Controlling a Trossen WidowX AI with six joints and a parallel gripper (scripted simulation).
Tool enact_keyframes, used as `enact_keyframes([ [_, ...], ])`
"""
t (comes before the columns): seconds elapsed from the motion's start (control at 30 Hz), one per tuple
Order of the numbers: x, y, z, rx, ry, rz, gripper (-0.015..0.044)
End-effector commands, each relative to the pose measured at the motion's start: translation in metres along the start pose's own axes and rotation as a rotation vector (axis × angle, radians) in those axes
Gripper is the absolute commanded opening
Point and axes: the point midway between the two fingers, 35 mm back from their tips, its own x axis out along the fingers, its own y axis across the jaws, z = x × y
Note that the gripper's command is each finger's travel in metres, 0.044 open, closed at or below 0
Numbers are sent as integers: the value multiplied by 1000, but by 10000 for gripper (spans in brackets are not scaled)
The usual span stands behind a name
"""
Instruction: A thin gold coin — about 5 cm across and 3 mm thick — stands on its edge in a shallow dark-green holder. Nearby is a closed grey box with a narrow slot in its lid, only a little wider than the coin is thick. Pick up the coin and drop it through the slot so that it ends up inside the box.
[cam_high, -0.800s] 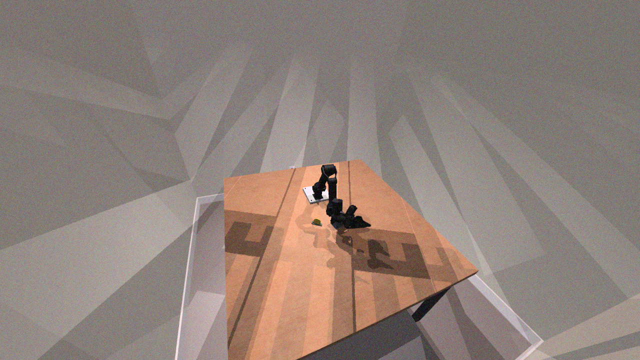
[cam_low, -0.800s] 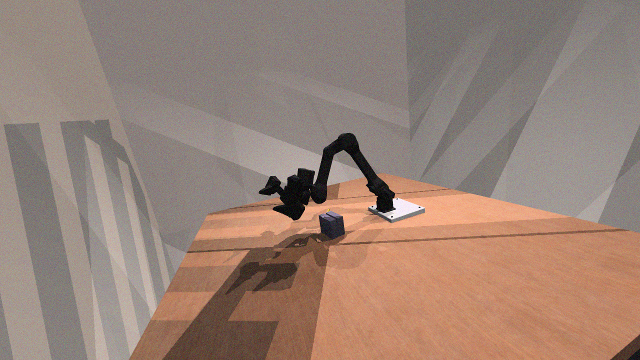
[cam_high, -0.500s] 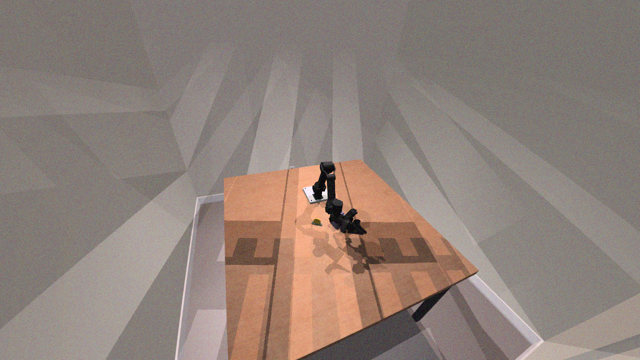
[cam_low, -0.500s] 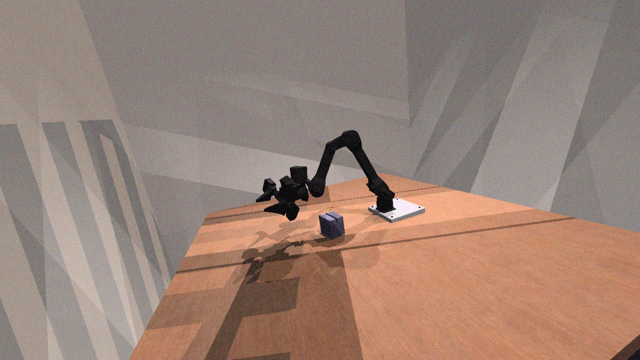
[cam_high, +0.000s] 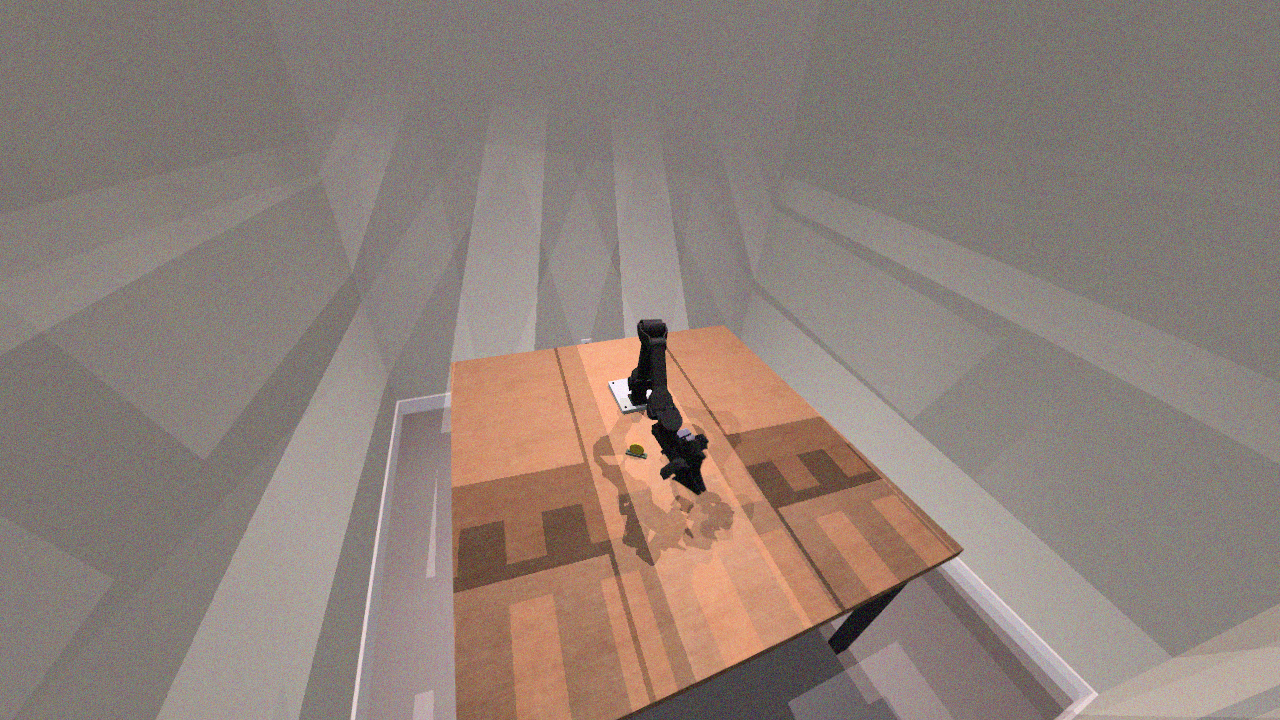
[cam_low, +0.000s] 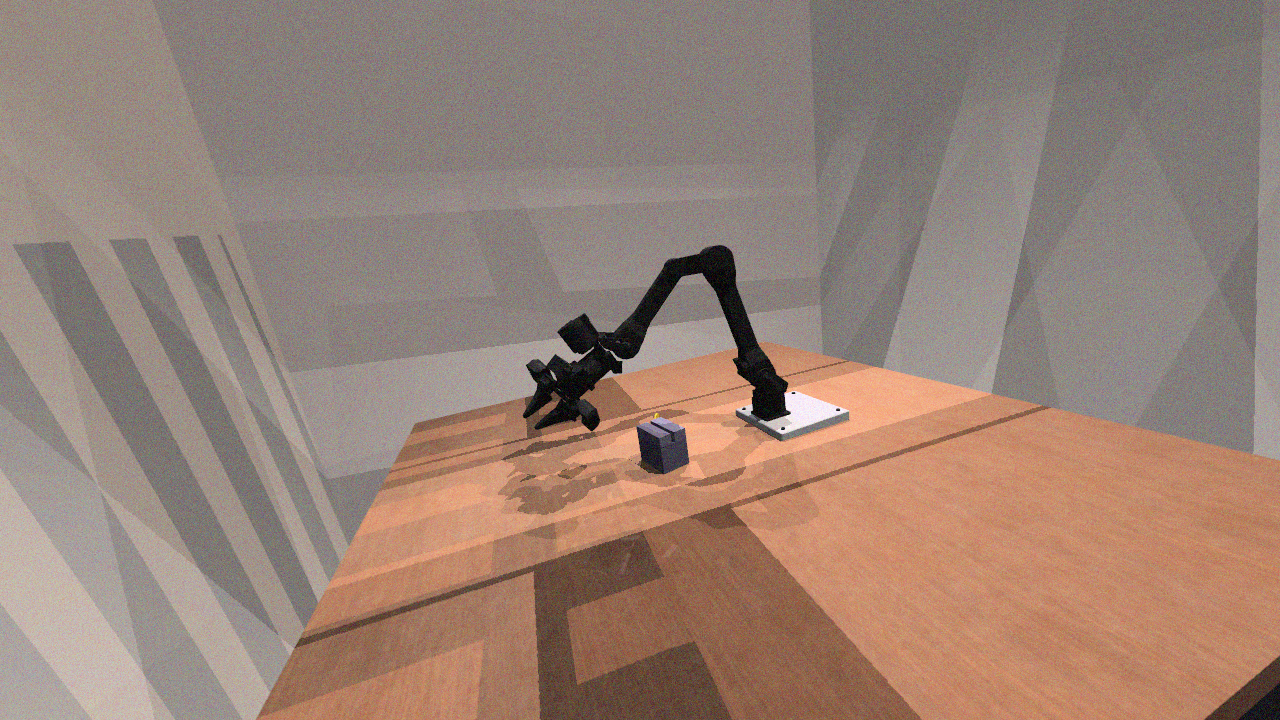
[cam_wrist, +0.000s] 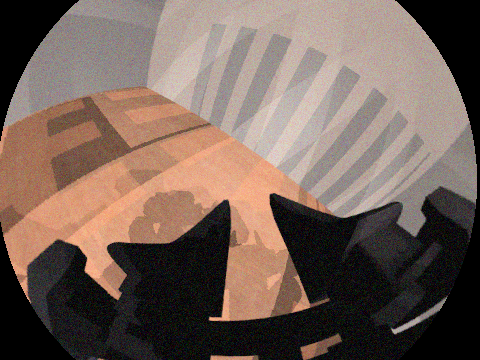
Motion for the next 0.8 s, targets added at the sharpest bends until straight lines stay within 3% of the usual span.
enact_keyframes([
  [0.0, -60, 7, -55, -29, 414, 165, 161],
  [0.4, -132, 32, -78, -49, 677, 374, 161],
  [0.77, -226, 62, -79, -81, 896, 658, 161],
])
